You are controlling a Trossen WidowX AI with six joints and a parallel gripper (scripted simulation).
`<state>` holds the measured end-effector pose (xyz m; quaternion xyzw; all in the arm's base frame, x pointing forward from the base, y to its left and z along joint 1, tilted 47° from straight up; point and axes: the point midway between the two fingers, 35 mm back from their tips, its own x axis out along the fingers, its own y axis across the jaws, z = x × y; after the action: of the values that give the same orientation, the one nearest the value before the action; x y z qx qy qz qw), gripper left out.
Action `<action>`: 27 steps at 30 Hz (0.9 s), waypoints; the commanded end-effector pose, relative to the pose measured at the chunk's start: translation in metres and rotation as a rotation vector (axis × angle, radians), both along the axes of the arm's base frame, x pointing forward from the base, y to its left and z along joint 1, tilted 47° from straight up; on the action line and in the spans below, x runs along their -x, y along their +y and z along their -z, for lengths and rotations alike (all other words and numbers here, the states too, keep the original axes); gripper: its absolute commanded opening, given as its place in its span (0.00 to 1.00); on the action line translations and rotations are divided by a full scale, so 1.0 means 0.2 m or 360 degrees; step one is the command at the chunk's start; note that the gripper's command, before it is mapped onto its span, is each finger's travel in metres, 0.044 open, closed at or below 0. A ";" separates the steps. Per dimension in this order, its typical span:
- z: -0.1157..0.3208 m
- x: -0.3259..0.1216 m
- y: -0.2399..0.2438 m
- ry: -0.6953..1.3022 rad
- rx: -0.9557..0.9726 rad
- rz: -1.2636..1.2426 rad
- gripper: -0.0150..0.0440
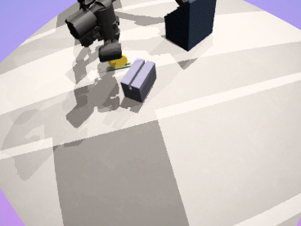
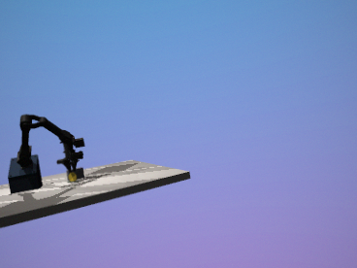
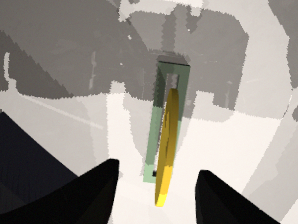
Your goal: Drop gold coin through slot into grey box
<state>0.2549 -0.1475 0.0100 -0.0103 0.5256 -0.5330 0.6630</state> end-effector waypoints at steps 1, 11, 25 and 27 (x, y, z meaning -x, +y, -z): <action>0.03 0.02 -0.03 0.0022 0.0004 0.0001 0.53; 0.09 0.03 -0.09 0.0022 0.0004 0.0001 0.53; 0.16 0.05 -0.17 0.0024 0.0009 0.0001 0.53; 0.17 0.06 -0.18 0.0024 0.0010 0.0001 0.53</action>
<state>0.2483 -0.1789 -0.0191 -0.0120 0.5247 -0.5338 0.6630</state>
